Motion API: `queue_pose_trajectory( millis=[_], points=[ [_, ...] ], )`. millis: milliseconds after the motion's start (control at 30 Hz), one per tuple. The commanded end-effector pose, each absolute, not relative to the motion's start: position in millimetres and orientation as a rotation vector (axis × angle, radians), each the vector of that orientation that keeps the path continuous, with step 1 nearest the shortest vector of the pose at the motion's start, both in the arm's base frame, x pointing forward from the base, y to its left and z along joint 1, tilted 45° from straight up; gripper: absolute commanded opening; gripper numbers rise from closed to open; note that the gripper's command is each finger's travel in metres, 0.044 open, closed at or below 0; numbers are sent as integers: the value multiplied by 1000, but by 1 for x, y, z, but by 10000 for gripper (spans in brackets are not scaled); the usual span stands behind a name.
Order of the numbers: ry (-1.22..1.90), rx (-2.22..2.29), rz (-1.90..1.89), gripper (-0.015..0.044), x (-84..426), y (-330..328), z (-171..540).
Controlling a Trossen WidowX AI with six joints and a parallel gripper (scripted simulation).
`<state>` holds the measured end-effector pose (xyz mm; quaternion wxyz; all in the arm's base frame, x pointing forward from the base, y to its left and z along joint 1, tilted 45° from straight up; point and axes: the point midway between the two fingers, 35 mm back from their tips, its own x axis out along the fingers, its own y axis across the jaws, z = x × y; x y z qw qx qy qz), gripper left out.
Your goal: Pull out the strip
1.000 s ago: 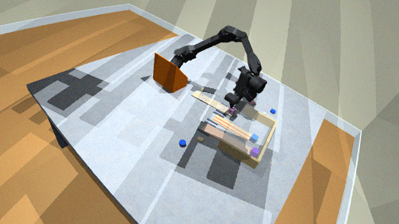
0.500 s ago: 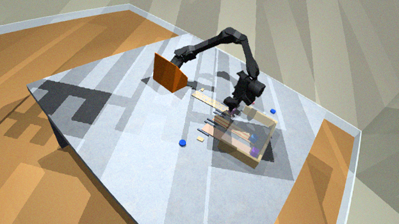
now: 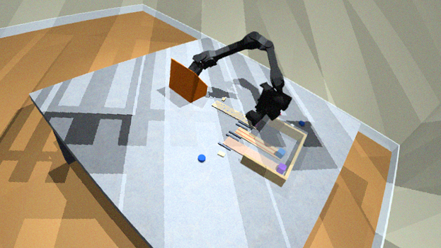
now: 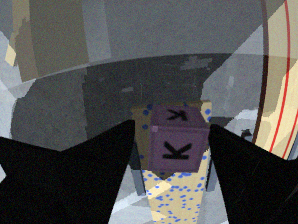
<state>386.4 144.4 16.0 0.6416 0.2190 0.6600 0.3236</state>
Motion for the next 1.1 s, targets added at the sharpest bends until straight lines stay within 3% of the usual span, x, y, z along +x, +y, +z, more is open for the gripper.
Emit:
queue_pose_trajectory(
  millis=[0,67,300,433,1067],
  points=[
    [1504,499,738,198,386,144,16],
    [1504,499,738,145,386,144,16],
    [1504,499,738,98,386,144,16],
    [1505,499,737,0,384,142,17],
    [1515,507,731,0,328,97,36]
  ],
)
